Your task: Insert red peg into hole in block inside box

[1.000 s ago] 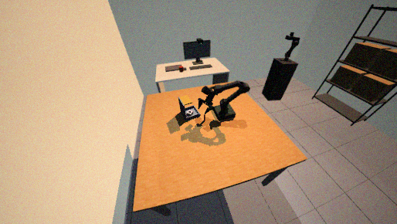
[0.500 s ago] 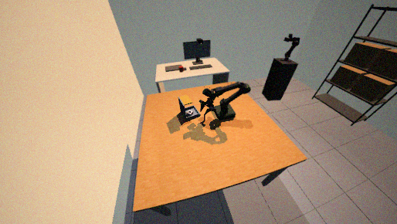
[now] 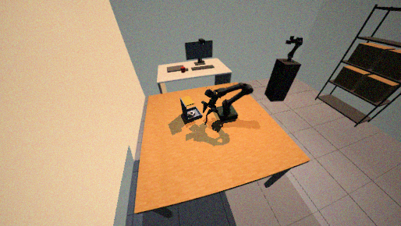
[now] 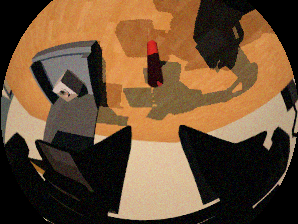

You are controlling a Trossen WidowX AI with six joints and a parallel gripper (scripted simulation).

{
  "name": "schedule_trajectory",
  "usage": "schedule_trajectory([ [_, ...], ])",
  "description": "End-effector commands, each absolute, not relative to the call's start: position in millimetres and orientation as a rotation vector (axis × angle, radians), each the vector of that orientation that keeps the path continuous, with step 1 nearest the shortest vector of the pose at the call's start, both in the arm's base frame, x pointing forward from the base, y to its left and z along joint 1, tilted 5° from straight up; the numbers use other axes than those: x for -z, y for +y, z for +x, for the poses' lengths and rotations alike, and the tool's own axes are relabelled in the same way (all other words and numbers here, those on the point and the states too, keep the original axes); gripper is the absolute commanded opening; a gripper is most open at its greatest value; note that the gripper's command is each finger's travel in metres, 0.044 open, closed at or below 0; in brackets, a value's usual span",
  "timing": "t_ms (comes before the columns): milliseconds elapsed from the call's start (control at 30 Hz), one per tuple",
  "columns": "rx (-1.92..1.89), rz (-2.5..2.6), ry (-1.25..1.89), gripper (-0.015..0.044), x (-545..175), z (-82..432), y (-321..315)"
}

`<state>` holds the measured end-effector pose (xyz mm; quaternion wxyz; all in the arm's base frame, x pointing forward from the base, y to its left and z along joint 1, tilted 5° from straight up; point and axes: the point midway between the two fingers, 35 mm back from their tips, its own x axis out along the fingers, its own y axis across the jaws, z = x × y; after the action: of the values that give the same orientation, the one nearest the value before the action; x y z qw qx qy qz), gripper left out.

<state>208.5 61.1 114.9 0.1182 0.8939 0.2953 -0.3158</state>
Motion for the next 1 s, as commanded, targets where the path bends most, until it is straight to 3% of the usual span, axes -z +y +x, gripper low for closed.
schedule_trajectory([
  [0,0.932,2.619,0.86,0.022,-109.8,209.8,60.9],
  [967,0.931,2.619,0.86,0.022,-62.5,217.4,62.4],
])
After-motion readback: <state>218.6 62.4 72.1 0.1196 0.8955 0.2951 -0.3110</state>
